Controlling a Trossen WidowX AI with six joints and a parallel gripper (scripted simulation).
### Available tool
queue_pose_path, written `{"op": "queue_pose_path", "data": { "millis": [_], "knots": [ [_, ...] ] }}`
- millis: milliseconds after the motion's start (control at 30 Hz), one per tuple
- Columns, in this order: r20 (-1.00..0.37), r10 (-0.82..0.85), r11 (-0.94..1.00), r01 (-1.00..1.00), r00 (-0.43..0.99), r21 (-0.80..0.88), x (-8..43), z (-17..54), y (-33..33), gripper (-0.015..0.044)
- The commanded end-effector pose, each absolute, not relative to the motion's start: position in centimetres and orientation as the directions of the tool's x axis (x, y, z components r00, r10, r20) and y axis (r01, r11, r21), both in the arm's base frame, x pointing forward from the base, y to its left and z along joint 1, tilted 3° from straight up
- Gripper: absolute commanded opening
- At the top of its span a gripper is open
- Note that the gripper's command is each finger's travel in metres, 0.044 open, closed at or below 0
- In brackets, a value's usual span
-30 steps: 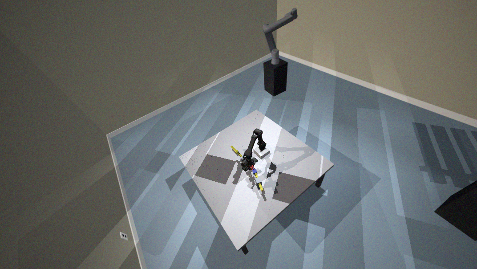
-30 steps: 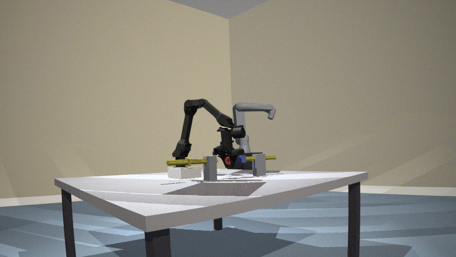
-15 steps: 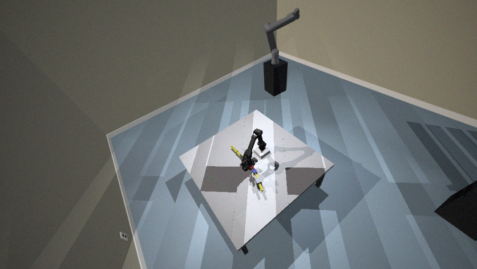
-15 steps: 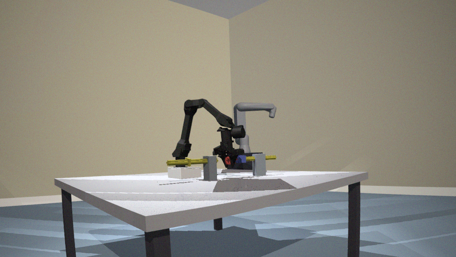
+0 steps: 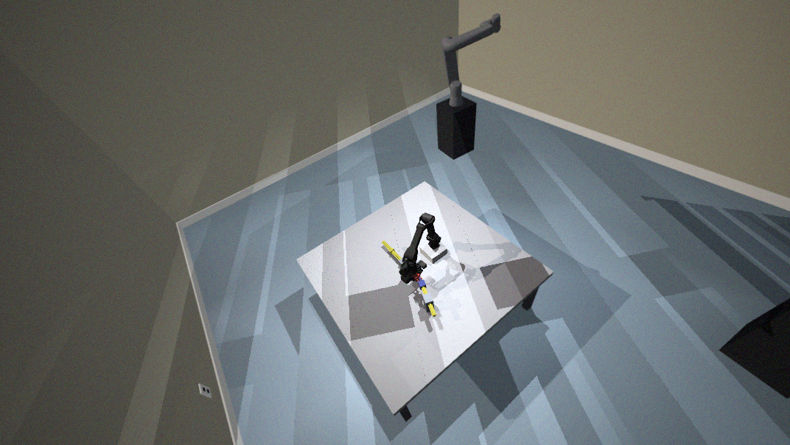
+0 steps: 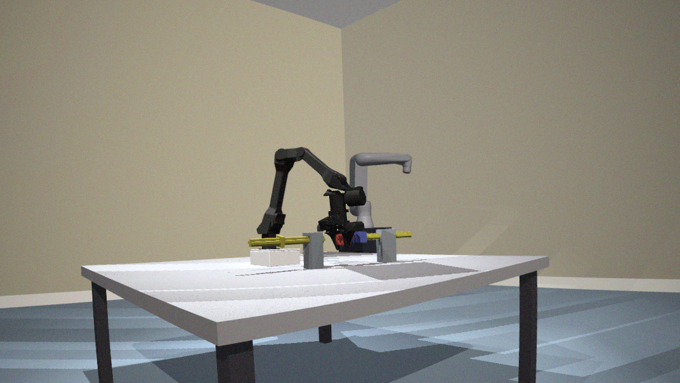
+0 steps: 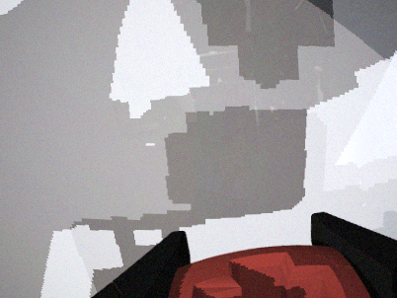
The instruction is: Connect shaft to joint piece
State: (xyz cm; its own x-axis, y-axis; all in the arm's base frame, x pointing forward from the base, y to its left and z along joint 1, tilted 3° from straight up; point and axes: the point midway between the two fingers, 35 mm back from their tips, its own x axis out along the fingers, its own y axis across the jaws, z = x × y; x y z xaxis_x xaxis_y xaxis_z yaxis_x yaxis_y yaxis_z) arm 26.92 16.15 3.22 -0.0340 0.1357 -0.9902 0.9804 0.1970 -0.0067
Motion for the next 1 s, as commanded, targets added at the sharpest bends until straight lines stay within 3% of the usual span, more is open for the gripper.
{"op": "queue_pose_path", "data": {
  "millis": [0,333,900,967],
  "knots": [
    [-0.990,0.136,0.197,0.980,-0.034,-0.007,26.92,3.22,16.15,0.0000],
    [-0.999,0.047,0.112,0.994,-0.019,-0.014,26.48,3.66,16.05,0.0000],
    [-0.999,0.047,0.111,0.994,-0.018,-0.012,26.52,3.65,16.02,0.0000],
    [-0.999,0.047,0.111,0.994,-0.018,-0.012,26.52,3.65,16.02,0.0053]
  ]
}}
